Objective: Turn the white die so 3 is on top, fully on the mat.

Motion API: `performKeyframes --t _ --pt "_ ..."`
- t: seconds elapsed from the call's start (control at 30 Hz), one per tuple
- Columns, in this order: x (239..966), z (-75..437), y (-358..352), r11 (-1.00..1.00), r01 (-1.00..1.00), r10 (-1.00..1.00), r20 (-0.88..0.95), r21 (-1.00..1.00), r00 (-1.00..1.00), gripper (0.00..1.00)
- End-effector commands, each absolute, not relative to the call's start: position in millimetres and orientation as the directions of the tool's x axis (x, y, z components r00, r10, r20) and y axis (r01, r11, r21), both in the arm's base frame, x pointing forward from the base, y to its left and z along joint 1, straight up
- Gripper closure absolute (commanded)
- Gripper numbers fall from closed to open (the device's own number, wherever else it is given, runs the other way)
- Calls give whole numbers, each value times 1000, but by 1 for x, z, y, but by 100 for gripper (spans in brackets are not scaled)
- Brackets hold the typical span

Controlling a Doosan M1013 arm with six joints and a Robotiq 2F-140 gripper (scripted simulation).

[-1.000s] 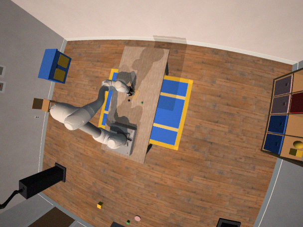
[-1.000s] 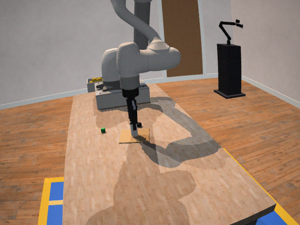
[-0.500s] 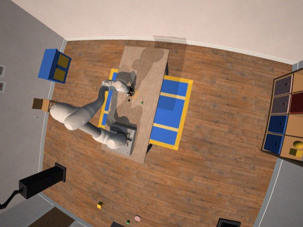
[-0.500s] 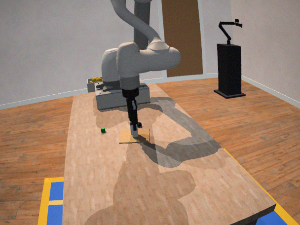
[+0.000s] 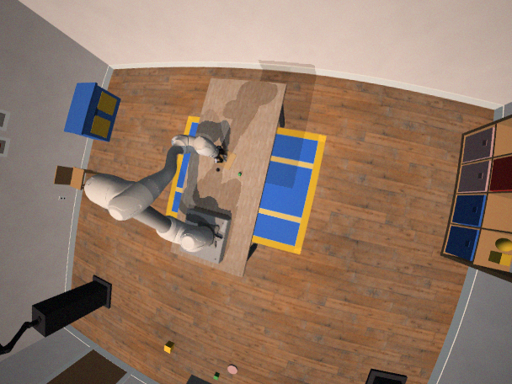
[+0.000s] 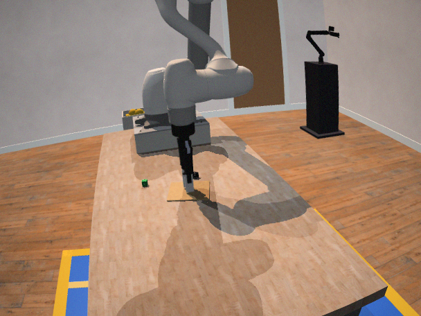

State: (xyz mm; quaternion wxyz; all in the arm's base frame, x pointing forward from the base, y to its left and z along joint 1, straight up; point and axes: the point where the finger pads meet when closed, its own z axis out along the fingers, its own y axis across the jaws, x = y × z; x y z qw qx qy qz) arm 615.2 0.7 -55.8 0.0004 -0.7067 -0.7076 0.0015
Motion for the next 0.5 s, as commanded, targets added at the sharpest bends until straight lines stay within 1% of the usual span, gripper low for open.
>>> performKeyframes --t 0.0,0.47 --pt "615 -52 1 1 1000 1000 -1 -3 -1 79" --pt "615 8 1 1 1000 1000 -1 -3 -1 79"
